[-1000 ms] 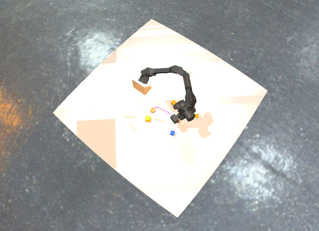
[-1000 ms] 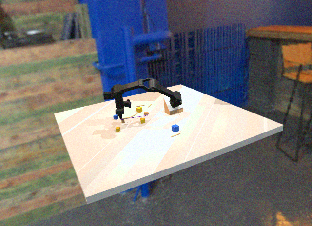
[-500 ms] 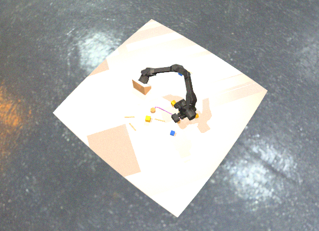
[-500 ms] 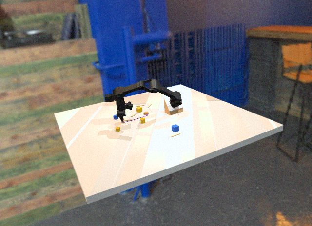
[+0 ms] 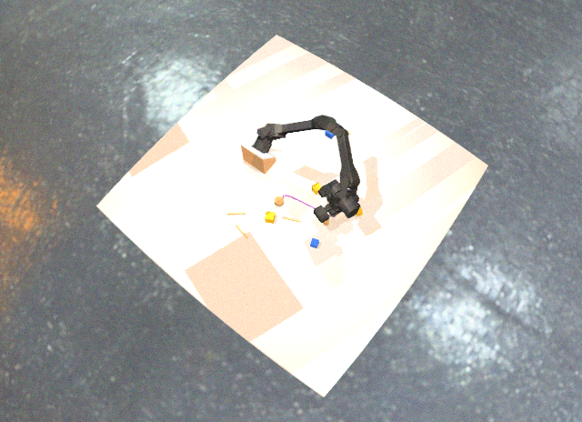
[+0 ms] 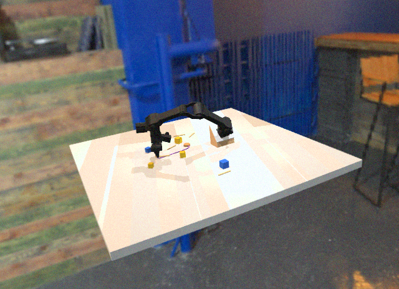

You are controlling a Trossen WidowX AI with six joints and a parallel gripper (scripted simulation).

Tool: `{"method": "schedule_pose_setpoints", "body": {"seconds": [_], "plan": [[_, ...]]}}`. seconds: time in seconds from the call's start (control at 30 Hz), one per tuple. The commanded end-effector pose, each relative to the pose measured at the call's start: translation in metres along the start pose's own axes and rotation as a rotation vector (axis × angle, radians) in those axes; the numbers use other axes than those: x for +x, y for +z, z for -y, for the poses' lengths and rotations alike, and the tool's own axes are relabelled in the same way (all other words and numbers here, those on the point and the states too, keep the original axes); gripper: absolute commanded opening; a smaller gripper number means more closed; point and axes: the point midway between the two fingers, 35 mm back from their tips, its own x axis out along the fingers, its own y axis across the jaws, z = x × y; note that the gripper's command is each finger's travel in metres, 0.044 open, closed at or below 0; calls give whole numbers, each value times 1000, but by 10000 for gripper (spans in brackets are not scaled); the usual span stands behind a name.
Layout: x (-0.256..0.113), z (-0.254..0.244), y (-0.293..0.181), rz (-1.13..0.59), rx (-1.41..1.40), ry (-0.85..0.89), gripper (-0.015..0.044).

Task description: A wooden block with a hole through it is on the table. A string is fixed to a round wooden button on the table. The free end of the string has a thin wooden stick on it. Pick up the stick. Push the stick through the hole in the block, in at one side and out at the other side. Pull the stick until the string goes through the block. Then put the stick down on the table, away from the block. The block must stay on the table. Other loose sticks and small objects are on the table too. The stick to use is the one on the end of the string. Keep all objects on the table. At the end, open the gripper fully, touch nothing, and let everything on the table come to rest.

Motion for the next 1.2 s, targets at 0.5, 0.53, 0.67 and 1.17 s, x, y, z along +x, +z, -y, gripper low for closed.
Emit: {"method": "schedule_pose_setpoints", "body": {"seconds": [0.5,0.53,0.67,1.17], "plan": [[3,1,9,7,6,-6,0],[3,1,10,7,6,-6,0],[3,1,15,7,6,-6,0],[2,1,33,8,7,-6,0]]}}
